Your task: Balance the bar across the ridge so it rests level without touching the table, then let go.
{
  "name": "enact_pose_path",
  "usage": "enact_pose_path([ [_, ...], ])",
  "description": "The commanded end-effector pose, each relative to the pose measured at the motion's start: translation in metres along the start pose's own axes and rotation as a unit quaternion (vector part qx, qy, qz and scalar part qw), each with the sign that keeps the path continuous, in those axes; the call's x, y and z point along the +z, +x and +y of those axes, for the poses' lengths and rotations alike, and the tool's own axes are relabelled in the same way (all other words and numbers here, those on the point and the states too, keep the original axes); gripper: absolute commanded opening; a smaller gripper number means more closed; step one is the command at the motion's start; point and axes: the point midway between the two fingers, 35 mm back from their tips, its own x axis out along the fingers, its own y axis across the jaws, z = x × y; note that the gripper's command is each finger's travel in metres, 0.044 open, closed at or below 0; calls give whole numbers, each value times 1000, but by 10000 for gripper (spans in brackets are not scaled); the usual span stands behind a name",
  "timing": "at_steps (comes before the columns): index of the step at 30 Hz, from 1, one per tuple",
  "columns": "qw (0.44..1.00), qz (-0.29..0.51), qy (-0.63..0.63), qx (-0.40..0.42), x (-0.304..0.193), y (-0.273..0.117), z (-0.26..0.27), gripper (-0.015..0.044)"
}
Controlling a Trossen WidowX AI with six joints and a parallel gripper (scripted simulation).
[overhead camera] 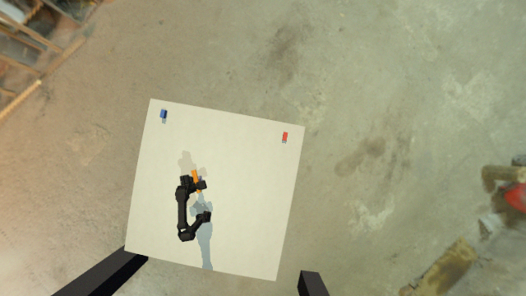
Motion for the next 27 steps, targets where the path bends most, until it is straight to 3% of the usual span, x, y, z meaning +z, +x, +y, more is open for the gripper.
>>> enact_pose_path([
  [1,1000,-1,1,1,0,0,0,0],
  [27,1000,-1,1,1,1,2,0,0],
])
